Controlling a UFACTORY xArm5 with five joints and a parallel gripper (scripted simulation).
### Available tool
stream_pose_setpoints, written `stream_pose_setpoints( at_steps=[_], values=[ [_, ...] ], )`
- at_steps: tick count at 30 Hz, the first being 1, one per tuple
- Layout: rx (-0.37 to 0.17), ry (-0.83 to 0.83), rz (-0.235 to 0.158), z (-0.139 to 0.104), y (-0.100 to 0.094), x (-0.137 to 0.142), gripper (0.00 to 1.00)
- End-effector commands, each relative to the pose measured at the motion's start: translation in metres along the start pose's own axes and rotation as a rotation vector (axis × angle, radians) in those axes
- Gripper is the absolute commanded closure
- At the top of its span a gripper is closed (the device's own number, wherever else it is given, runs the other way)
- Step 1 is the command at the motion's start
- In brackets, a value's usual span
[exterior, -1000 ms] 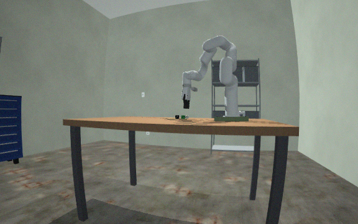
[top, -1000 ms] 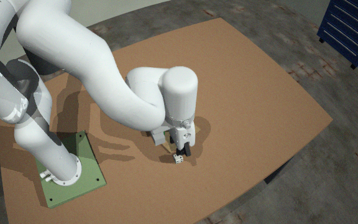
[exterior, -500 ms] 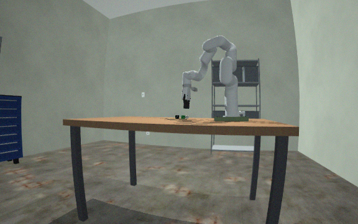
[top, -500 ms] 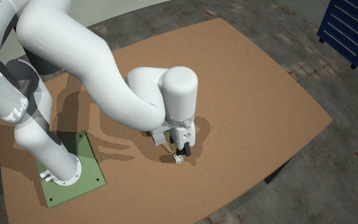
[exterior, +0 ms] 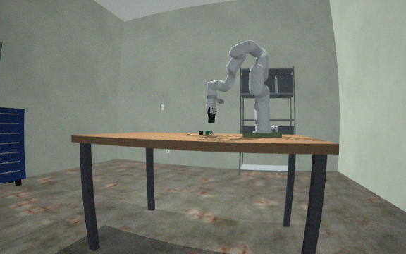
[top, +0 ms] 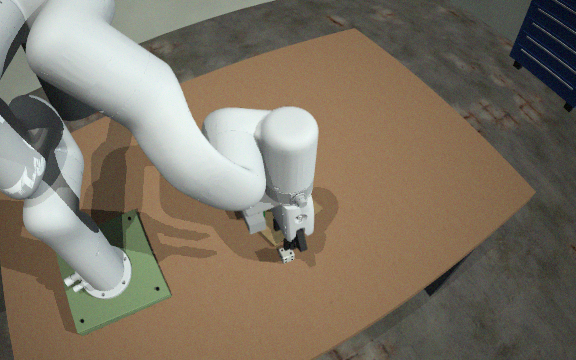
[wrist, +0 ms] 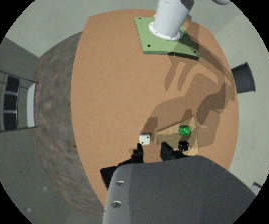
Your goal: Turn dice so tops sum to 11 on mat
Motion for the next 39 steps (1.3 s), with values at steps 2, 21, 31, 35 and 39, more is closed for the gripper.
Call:
stream_pose_setpoints(
  at_steps=[2, 21, 31, 35, 39],
  values=[
    [-0.003, 0.000, 0.001, -0.001, -0.001, 0.000, 0.58],
    [-0.003, 0.000, 0.001, -0.001, 0.014, -0.001, 0.58],
    [-0.003, 0.000, 0.001, -0.001, 0.030, -0.002, 0.58],
    [-0.003, 0.000, 0.001, -0.001, 0.033, -0.002, 0.58],
    [-0.003, 0.000, 0.001, -0.001, 0.039, -0.002, 0.58]
  ],
)
Point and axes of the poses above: the point where the finger pads meet when closed, its own y axis out along the fingers, its own x axis across the jaws, z = x × y, the point moved 1 cm from there along -y, back along the fingers, and after that the axes turned 2 degrees about -y, right-handed, at the moved point
